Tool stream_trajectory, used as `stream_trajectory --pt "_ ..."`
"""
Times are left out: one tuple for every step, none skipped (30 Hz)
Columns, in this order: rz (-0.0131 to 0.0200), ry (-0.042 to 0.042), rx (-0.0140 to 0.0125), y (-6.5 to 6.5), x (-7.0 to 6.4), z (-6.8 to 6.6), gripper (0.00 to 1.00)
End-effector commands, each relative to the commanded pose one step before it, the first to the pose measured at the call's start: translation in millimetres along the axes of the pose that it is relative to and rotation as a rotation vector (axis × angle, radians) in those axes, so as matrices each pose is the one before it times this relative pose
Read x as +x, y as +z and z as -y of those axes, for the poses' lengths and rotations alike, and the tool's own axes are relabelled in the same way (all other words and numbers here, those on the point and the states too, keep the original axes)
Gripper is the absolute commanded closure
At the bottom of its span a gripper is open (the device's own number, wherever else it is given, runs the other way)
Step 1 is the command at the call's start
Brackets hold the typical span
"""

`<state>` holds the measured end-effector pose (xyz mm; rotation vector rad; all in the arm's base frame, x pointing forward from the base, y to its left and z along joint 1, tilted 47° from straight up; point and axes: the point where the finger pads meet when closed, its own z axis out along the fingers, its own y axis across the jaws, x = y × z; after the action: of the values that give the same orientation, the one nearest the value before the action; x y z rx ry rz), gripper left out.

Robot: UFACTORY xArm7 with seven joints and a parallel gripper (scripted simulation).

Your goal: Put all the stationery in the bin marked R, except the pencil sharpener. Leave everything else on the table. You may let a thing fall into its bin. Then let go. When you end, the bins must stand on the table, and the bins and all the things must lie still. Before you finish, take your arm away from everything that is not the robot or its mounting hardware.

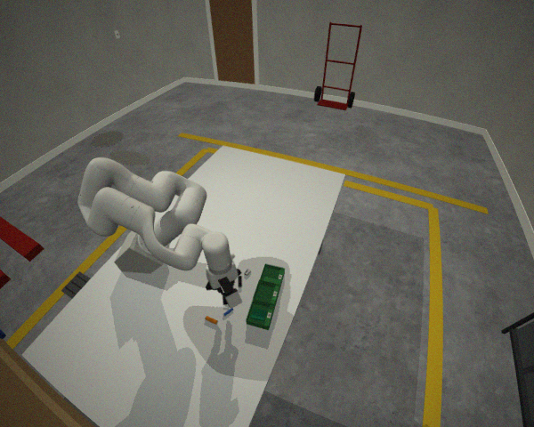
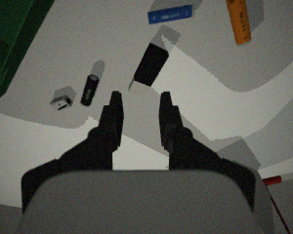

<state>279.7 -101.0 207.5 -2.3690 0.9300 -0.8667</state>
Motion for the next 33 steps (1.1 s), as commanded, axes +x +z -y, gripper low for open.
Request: stream_trajectory --pt "-0.01794 0.15681 0.00877 -7.76 -5.05 -7.87 0.62" --pt "-0.00082 0.0429 0.00088 0.0 0.0 -0.05 0.62" --pt "-0.00234 0.04153 0.00152 -0.03 -0.26 -0.4 0.62" --pt "-0.00289 0.03784 0.00212 -0.01 -0.2 -0.22 0.62" --pt "-0.00263 0.03697 0.00218 0.0 -0.16 -0.13 0.62" --pt "-0.00287 0.0373 0.0022 0.0 -0.12 -0.07 0.62" --pt "-0.00333 0.03733 0.00211 0.0 -0.07 -0.03 0.62" --pt "-0.00389 0.03701 0.00182 0.0 -0.03 0.01 0.62" --pt "-0.00043 0.00372 0.00016 0.0 0.0 0.04 0.62" --pt "0.0 0.0 0.0 0.0 0.02 0.06 0.62" --pt "0.0 -0.00001 0.00001 -0.02 0.02 0.02 0.62" --pt "0.0 0.0 0.0 0.01 0.05 0.12 0.62" --pt "0.0 0.0 0.0 0.0 0.0 0.0 0.62" --pt "0.0 0.0 0.0 0.0 0.0 0.0 0.62" --pt "0.0 0.0 -0.00001 0.02 0.08 0.13 0.62" --pt "0.0 -0.00001 0.00002 -0.02 0.05 0.01 0.62" --pt "0.0 0.0 0.0 0.0 0.06 0.08 0.62" --pt "0.0 0.0 0.0 0.0 0.06 0.07 0.62" --pt "0.0 0.0 0.0 0.0 0.05 0.06 0.62" --pt "0.0 0.0 0.0 0.0 0.04 0.06 0.62" --pt "0.0 0.0 0.0 0.0 0.04 0.05 0.62" --pt "0.0 0.0 0.0 0.0 0.03 0.04 0.62" --pt "0.0 0.0 0.0 0.0 0.03 0.04 0.62" --pt "0.0 0.0 0.0 0.0 0.02 0.03 0.62" --pt "0.0 0.0 0.0 0.0 0.02 0.03 0.62" --pt "0.0 0.0 0.0 0.0 0.02 0.03 0.62" --pt "0.0 0.0 0.0 0.0 0.01 0.02 0.62" --pt "0.0 0.0 0.0 0.0 0.01 0.02 0.62" --pt "0.0 0.0 0.0 0.0 0.01 0.02 0.62" --pt "0.0 0.0 0.0 0.0 0.0 0.0 0.62" --pt "0.0 0.0 0.0 0.0 0.0 0.0 0.62" --pt "0.00004 -0.00006 0.00002 0.0 -0.02 0.0 0.62" --pt "-0.00001 0.00001 0.0 0.0 0.0 0.01 0.62"
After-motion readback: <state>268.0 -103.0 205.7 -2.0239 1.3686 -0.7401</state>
